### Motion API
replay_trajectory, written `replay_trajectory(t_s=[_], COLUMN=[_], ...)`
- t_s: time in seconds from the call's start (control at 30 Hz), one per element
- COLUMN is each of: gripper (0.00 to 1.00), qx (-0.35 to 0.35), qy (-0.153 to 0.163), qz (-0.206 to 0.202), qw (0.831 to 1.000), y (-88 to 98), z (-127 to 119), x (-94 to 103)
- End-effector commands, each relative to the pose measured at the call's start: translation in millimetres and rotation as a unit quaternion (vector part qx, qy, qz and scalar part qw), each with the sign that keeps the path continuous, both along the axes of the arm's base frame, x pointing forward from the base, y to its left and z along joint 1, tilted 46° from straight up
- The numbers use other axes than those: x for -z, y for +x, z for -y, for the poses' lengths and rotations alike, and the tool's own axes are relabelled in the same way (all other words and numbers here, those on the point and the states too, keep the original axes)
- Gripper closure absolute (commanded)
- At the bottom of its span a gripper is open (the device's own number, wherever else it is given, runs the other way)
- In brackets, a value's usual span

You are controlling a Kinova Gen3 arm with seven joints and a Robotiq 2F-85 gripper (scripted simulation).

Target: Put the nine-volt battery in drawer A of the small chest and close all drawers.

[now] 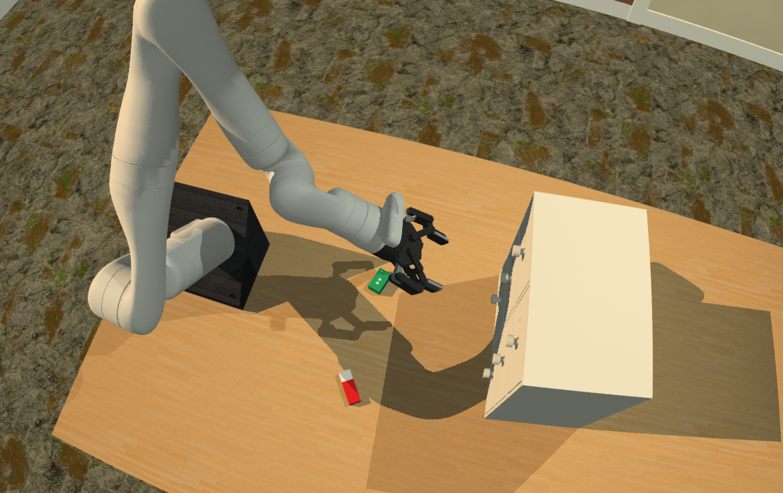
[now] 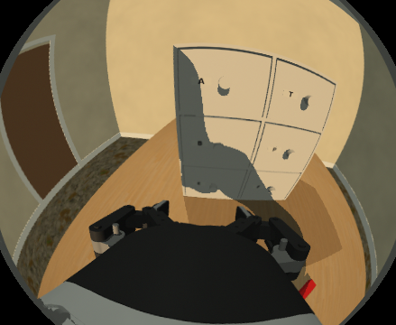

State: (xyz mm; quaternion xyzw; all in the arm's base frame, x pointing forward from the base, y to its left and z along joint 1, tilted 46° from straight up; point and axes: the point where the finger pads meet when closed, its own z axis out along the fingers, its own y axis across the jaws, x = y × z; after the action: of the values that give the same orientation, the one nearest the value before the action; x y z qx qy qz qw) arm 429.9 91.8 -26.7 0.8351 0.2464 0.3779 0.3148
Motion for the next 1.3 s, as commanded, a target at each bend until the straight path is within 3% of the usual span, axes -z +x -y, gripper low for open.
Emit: replay_trajectory(t_s=[0.0,1.27], gripper=[0.0,0.0], qx=[-0.001,0.025], qy=[0.001,-0.005], qz=[0.0,-0.024], qw=[1.0,0.999], y=[0.1,-6.8], z=[-1.4,-6.2], x=[-0.4,-6.8])
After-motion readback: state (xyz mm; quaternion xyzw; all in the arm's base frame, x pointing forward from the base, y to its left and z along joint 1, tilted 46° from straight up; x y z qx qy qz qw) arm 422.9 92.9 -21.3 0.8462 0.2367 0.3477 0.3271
